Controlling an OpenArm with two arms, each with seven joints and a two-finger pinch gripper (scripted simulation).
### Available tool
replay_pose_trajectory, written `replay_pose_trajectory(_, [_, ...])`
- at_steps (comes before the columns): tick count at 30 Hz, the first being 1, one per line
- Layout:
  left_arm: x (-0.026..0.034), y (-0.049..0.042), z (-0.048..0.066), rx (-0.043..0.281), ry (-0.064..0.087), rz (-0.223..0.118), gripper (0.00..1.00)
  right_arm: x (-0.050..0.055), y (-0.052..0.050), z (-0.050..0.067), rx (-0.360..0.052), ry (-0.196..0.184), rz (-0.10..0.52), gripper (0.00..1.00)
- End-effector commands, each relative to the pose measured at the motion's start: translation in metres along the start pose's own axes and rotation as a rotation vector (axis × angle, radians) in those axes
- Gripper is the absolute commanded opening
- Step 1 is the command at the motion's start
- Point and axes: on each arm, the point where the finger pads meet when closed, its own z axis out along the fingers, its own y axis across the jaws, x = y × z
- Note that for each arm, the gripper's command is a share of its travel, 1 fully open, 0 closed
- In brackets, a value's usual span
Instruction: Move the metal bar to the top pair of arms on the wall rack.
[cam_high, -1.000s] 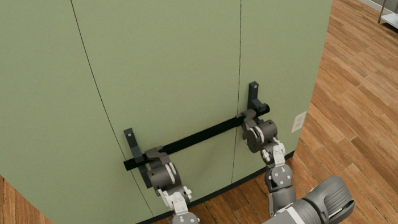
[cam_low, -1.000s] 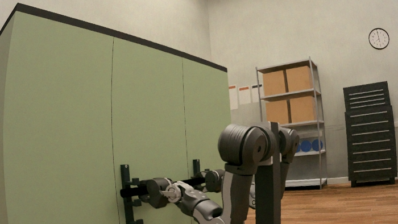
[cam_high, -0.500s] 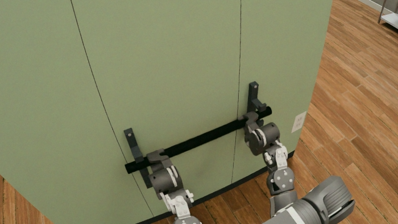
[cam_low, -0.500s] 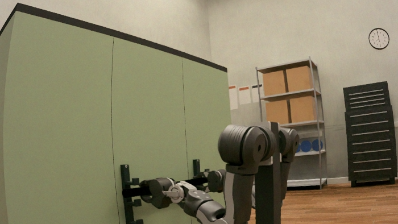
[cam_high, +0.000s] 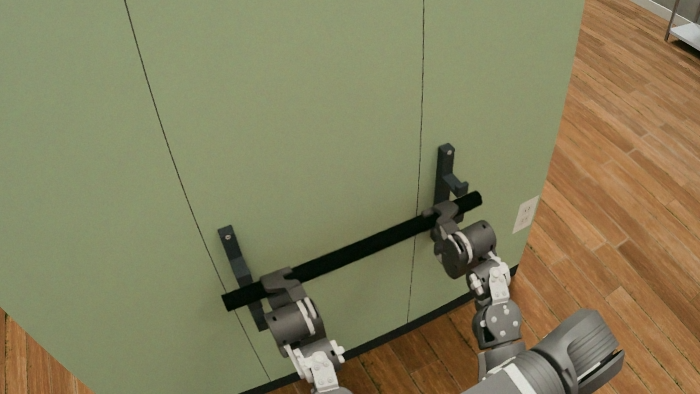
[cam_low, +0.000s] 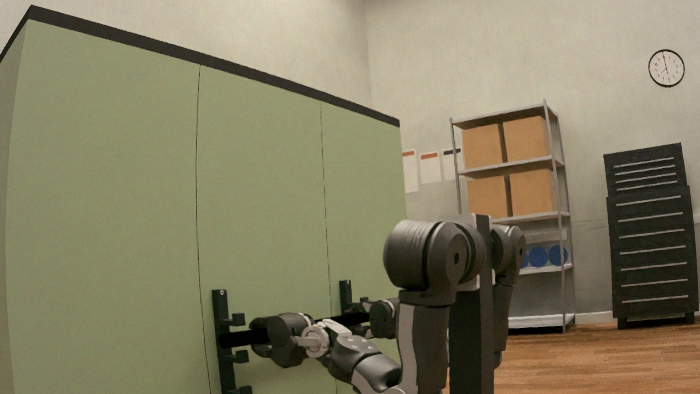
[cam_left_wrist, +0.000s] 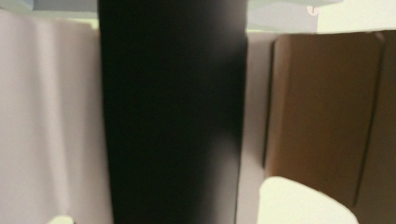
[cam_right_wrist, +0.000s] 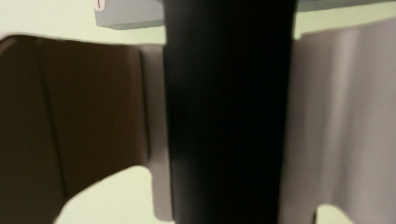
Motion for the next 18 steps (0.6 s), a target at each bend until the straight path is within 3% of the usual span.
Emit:
replay_pose_trajectory(1, [0.0001,0.0108,-0.002,-0.038,0.001,0.002,0.0,0.001,-0.01,-0.002,0.034,0.002,0.0,0.0])
replay_pose_trajectory(18, [0.0001,0.0102,-0.016,-0.038,0.001,0.002,0.0,0.001,-0.009,-0.016,0.034,0.002,0.0,0.0])
